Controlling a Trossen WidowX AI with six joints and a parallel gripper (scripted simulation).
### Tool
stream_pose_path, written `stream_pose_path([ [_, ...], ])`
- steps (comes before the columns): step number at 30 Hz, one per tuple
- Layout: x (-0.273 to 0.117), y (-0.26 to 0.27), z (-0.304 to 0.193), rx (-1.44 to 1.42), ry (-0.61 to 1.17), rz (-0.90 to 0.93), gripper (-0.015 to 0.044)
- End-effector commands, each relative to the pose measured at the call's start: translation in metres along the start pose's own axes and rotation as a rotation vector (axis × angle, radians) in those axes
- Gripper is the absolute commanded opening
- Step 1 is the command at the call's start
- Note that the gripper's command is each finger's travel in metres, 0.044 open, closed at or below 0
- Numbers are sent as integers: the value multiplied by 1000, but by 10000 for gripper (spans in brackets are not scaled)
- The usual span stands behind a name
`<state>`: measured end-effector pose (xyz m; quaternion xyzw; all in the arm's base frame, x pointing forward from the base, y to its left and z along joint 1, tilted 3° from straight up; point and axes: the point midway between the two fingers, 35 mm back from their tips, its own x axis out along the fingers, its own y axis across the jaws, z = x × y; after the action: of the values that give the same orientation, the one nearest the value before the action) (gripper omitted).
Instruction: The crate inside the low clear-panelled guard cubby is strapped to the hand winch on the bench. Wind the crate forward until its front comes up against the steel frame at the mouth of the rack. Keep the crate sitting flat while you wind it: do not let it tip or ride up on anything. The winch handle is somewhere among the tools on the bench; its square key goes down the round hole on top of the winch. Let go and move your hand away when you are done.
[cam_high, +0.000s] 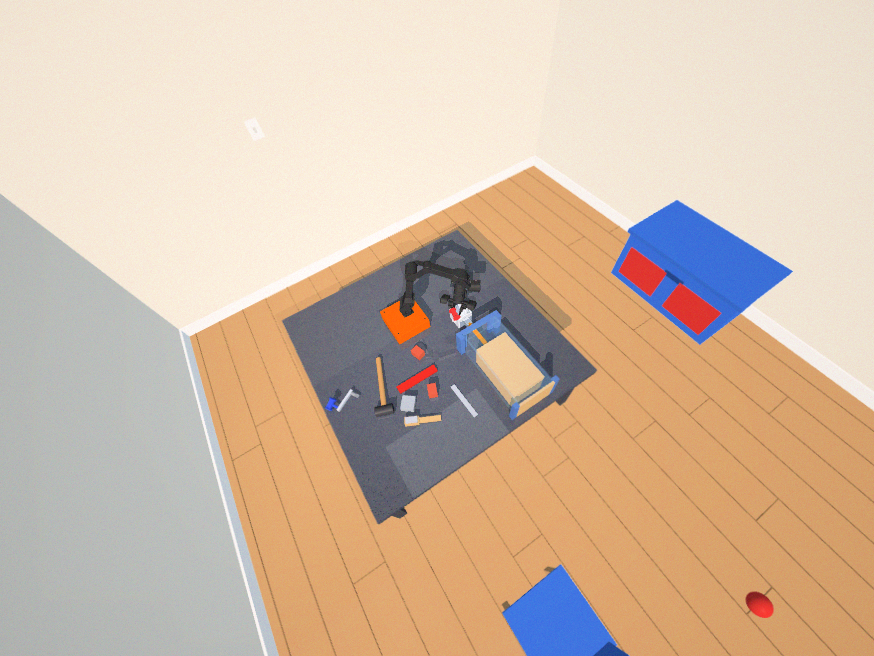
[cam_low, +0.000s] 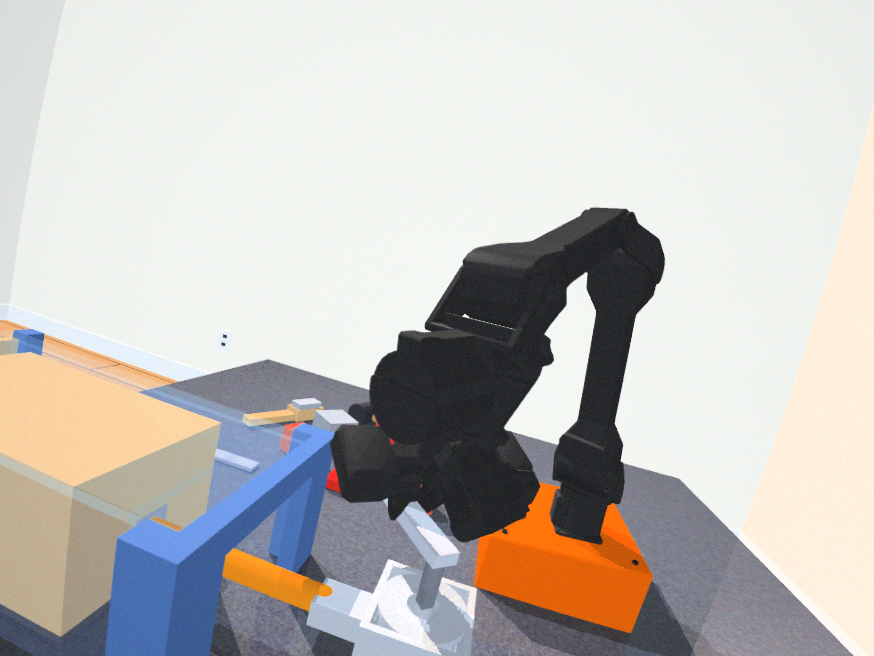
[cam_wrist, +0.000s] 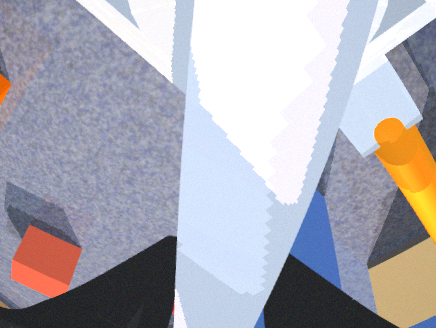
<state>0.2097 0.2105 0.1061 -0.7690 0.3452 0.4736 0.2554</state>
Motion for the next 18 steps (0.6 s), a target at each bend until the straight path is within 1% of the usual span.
stream_pose_path([
  [1, 5, 0, 1, 0, 5, -3, 0],
  [18, 11, 1, 4, -1, 0, -1, 0],
])
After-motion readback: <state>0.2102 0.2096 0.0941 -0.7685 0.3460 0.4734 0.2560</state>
